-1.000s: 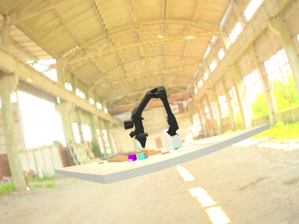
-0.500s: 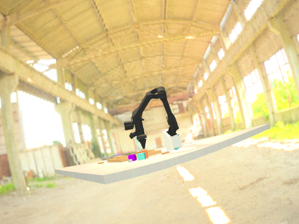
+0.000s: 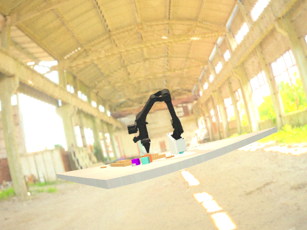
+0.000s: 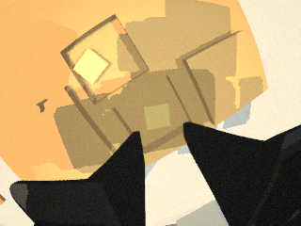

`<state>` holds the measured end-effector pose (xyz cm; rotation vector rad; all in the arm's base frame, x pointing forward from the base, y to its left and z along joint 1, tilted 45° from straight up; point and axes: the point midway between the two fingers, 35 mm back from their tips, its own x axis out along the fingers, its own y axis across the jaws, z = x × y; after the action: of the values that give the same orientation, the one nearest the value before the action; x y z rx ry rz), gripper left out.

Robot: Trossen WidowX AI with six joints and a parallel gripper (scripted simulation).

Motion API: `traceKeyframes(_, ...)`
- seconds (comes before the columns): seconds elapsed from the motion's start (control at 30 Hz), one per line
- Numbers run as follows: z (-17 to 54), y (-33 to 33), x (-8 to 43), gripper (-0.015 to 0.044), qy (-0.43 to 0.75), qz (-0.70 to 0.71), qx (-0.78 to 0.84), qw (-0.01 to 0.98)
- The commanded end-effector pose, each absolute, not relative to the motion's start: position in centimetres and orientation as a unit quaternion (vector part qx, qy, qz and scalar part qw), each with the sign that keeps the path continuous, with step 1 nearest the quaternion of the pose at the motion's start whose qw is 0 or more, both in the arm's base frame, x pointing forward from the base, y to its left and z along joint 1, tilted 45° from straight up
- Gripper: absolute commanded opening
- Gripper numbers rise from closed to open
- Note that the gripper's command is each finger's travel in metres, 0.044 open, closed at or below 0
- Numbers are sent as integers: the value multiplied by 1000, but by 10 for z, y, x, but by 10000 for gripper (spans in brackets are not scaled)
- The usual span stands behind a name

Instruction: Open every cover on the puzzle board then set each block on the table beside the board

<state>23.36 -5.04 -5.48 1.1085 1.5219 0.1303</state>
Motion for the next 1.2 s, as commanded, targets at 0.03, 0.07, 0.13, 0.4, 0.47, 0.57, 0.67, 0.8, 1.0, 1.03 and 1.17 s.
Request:
traceKeyframes(0.03, -55, -49, 234, 144, 653, 55, 479, 585)
traceKeyframes(0.07, -55, -49, 234, 144, 653, 55, 479, 585)
traceKeyframes(0.13, -55, -49, 234, 144, 653, 55, 479, 585)
traceKeyframes(0.4, -55, -49, 234, 144, 653, 55, 479, 585)
traceKeyframes(0.47, -56, -48, 234, 144, 653, 55, 479, 585)
traceKeyframes(0.57, -58, -47, 234, 144, 653, 55, 479, 585)
traceKeyframes(0.67, -60, -45, 235, 144, 653, 55, 479, 585)
traceKeyframes(0.8, -63, -42, 235, 144, 653, 55, 479, 585)
traceKeyframes(1.0, -67, -38, 236, 144, 653, 55, 479, 585)
traceKeyframes(1.03, -68, -38, 236, 144, 653, 55, 479, 585)
traceKeyframes(1.17, -71, -35, 237, 144, 653, 55, 479, 585)
